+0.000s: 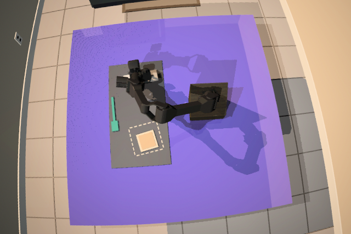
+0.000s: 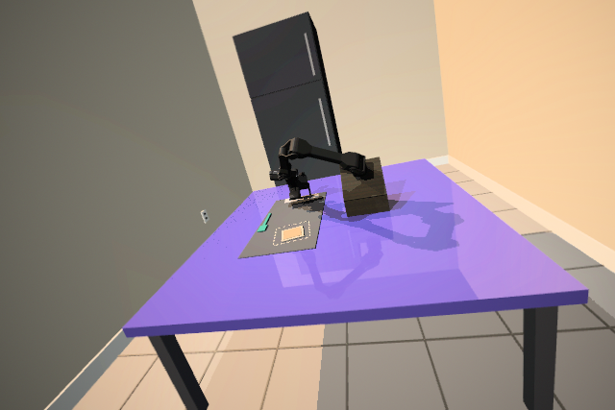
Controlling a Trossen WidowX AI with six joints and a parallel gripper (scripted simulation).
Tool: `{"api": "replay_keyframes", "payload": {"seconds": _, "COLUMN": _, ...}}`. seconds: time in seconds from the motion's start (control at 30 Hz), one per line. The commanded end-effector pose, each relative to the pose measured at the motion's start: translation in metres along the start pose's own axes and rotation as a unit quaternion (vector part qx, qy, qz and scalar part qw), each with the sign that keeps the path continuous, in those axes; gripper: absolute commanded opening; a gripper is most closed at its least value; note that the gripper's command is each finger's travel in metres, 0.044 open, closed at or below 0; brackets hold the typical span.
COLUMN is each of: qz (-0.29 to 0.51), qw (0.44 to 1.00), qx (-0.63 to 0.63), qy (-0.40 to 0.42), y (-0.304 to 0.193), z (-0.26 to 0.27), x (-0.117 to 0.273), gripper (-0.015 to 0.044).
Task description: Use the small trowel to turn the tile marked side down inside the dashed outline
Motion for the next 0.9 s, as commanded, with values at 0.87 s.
{"api": "replay_keyframes", "payload": {"seconds": 0.87, "qz": -0.056, "qw": 0.997, "qx": -0.045, "qy": 0.029, "y": -0.002, "z": -0.01, "x": -0.019, "gripper": 0.0}}
Point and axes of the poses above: the point midway between the two fingers, 35 mm back from their tips, its own x axis back along the fingers, its own z axis across the jaws, y = z × x, the point moved 5 cm from there along x, back along the fingers, and after that the axes turned 9 degrees about x, right-handed, at the moved point
